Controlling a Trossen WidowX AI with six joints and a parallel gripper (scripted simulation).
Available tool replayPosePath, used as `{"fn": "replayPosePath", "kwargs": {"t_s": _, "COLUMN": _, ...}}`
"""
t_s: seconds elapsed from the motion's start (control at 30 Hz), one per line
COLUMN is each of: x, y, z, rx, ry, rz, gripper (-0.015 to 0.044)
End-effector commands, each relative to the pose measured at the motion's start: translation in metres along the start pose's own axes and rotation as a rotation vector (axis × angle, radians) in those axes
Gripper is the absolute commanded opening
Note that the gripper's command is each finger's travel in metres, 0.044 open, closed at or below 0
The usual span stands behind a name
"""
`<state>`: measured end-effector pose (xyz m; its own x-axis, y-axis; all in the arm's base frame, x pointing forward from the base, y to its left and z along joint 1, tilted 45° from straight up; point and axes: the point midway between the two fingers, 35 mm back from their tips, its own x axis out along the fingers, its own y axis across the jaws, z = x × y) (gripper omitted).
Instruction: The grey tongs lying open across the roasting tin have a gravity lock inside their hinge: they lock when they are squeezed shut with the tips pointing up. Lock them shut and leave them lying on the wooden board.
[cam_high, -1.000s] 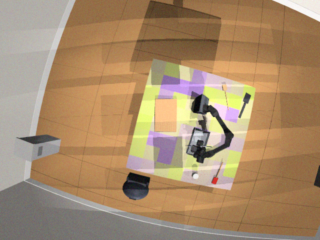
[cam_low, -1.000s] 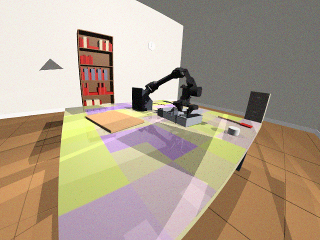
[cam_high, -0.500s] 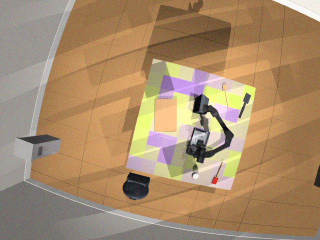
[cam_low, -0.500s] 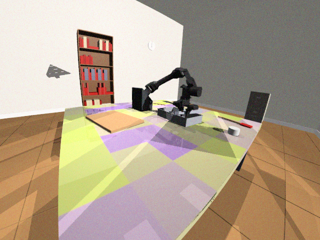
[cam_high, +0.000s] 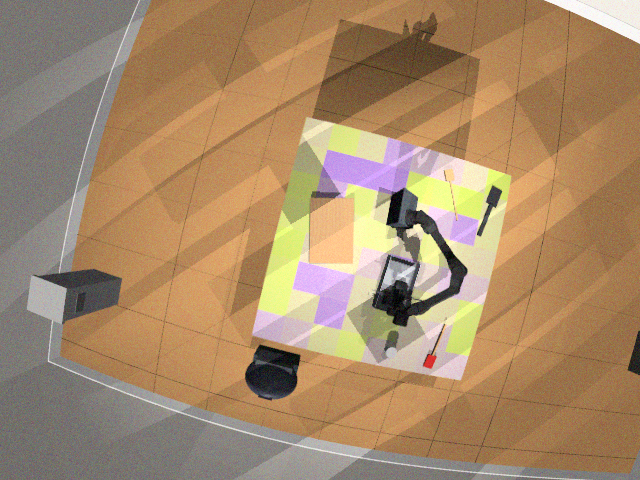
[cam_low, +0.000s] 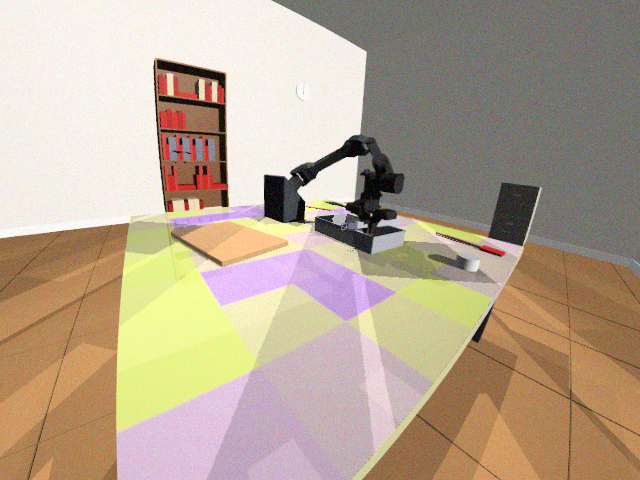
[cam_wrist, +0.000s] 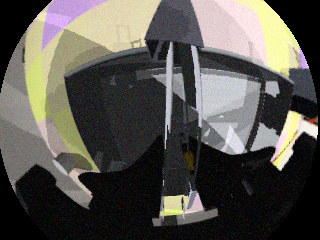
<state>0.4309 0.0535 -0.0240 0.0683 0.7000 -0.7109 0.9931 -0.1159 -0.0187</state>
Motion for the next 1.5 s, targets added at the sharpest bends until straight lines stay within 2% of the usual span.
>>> {"fn": "replayPosePath", "kwargs": {"t_s": 0.0, "x": 0.0, "y": 0.0, "z": 0.0, "rx": -0.001, "ry": 0.0, "rz": 0.0, "gripper": 0.0068}}
{"fn": "replayPosePath", "kwargs": {"t_s": 0.27, "x": 0.0, "y": 0.0, "z": 0.0, "rx": -0.001, "ry": 0.0, "rz": 0.0, "gripper": 0.0015}}
{"fn": "replayPosePath", "kwargs": {"t_s": 0.47, "x": 0.0, "y": 0.0, "z": 0.0, "rx": -0.001, "ry": 0.0, "rz": 0.0, "gripper": -0.0143}}
{"fn": "replayPosePath", "kwargs": {"t_s": 0.5, "x": 0.0, "y": 0.0, "z": 0.0, "rx": -0.001, "ry": 0.0, "rz": 0.0, "gripper": -0.015}}
{"fn": "replayPosePath", "kwargs": {"t_s": 0.63, "x": 0.0, "y": 0.0, "z": 0.0, "rx": -0.001, "ry": 0.0, "rz": 0.0, "gripper": -0.015}}
{"fn": "replayPosePath", "kwargs": {"t_s": 0.73, "x": -0.016, "y": 0.003, "z": 0.001, "rx": 0.0, "ry": -0.003, "rz": -0.001, "gripper": -0.015}}
{"fn": "replayPosePath", "kwargs": {"t_s": 0.93, "x": -0.102, "y": 0.005, "z": 0.002, "rx": 0.003, "ry": -0.005, "rz": -0.005, "gripper": -0.015}}
{"fn": "replayPosePath", "kwargs": {"t_s": 1.03, "x": -0.126, "y": 0.002, "z": 0.001, "rx": 0.004, "ry": -0.001, "rz": -0.007, "gripper": -0.015}}
{"fn": "replayPosePath", "kwargs": {"t_s": 1.47, "x": -0.129, "y": 0.001, "z": 0.001, "rx": 0.004, "ry": -0.001, "rz": -0.007, "gripper": -0.015}}
